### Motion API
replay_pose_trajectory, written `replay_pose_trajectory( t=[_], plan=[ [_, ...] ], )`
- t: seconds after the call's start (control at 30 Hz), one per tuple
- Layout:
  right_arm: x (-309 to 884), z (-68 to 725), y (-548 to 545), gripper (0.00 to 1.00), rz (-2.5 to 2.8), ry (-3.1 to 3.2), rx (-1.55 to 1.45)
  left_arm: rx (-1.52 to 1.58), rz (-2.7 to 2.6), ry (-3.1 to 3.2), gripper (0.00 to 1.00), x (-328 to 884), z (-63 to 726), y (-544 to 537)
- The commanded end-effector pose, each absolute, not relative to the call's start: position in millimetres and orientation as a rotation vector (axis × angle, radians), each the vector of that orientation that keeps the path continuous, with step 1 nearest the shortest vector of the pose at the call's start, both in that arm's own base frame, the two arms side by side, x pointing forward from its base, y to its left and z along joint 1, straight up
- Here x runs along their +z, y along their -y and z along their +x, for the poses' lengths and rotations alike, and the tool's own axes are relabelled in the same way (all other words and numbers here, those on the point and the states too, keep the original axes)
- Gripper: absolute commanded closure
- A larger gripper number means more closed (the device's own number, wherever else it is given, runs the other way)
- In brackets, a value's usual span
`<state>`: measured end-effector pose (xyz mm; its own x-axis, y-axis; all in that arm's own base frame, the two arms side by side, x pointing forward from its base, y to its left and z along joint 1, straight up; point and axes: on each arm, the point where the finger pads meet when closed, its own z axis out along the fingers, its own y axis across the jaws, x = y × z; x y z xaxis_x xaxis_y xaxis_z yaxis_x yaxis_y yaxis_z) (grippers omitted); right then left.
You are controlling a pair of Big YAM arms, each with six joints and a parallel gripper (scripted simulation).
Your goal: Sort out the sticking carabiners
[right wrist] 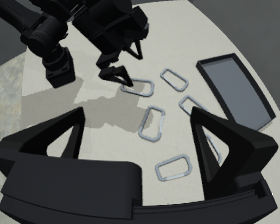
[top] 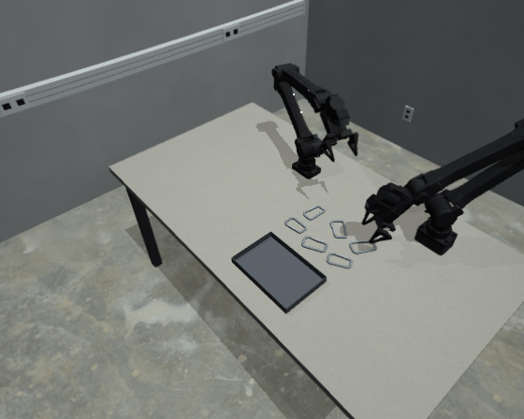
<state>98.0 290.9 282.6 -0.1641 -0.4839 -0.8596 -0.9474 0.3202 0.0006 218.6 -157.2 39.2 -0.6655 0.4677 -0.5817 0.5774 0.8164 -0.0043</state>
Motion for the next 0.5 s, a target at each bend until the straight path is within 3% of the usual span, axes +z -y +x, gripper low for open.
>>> replay_pose_trajectory(
  t=[0.0, 0.13, 0.2, 0.47],
  plan=[
    [285.4, 98.0, -292.1, 0.0, -1.283, -1.784, 0.73, -0.26, 0.78, -2.395, 0.0, 44.8, 223.1, 162.6],
    [285.4, 98.0, -292.1, 0.0, -1.283, -1.784, 0.73, -0.26, 0.78, -2.395, 0.0, 44.8, 223.1, 162.6],
    [285.4, 98.0, -292.1, 0.0, -1.283, -1.784, 0.73, -0.247, 0.803, -2.366, 0.21, 55.6, 234.6, 167.8],
    [285.4, 98.0, -292.1, 0.0, -1.283, -1.784, 0.73, -0.044, 1.041, -2.333, 0.21, 68.7, 303.4, 180.8]
  ],
)
